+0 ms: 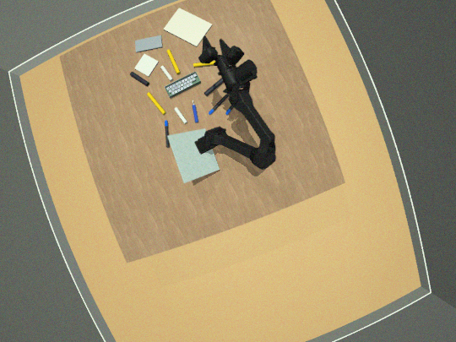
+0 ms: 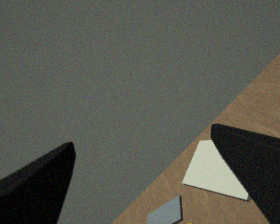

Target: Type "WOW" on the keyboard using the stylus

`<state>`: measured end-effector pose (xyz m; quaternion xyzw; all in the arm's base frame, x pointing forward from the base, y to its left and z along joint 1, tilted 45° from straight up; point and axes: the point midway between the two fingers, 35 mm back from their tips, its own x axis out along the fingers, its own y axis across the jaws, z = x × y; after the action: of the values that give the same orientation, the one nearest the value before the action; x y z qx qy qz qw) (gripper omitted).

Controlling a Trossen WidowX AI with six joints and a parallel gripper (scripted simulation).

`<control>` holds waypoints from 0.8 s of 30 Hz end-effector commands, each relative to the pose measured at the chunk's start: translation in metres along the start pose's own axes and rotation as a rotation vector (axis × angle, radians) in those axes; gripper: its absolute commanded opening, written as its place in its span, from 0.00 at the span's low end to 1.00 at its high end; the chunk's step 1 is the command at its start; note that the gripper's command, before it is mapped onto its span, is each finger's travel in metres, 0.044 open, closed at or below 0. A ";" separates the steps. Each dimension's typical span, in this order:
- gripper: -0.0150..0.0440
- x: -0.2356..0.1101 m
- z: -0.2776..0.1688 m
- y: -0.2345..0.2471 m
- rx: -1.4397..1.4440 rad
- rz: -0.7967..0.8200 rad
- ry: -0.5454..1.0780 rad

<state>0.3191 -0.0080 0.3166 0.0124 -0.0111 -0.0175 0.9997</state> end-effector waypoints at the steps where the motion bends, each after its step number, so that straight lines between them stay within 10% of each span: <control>1: 0.96 0.002 -0.002 0.000 0.002 -0.002 0.010; 17: 0.25 0.066 -0.206 0.000 -0.073 -0.313 0.924; 24: 0.25 0.050 -0.287 -0.002 -0.289 -0.476 1.273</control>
<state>0.3861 -0.0048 0.0735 -0.0531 0.5100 -0.1924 0.8367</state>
